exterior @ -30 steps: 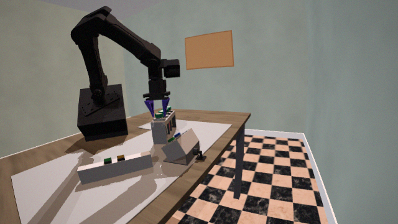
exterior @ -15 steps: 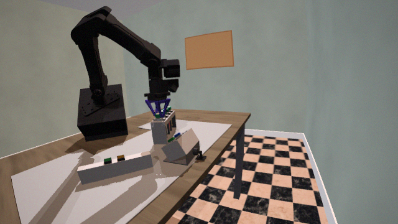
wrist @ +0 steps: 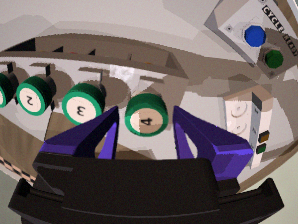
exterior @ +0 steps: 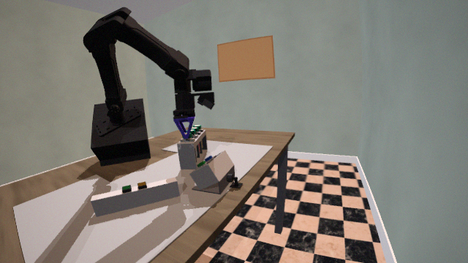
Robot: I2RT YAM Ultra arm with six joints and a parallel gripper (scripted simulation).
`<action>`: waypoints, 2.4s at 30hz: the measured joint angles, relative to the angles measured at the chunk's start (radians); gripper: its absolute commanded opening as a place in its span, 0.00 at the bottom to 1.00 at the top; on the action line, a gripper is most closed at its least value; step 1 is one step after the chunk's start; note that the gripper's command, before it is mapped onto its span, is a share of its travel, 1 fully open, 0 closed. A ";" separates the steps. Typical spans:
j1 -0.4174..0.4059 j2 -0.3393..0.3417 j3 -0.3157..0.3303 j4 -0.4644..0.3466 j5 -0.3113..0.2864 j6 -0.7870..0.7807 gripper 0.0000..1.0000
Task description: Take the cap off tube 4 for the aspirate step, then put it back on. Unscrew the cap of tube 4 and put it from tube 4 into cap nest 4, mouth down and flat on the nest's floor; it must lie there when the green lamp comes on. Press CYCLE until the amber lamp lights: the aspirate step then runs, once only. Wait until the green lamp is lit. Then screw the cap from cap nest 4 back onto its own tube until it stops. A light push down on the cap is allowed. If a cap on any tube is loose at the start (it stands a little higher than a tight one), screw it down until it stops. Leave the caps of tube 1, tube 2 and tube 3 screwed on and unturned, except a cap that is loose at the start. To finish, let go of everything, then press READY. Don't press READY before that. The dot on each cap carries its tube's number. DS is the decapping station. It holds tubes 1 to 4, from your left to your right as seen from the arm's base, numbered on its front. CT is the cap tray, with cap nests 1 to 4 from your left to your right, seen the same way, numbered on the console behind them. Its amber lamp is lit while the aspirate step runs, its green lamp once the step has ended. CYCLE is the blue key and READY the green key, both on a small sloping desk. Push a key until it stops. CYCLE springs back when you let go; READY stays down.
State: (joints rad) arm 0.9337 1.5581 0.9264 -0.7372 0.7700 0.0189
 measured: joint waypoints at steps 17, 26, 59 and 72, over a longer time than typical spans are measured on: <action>0.000 0.000 0.000 0.000 -0.002 0.784 0.49; -0.002 0.003 0.000 -0.001 -0.003 1.200 0.49; -0.002 0.004 0.011 -0.010 -0.003 1.410 0.00; -0.002 0.004 0.011 -0.009 -0.003 0.875 0.00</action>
State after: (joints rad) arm 0.9321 1.5620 0.9375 -0.7460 0.7670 0.8940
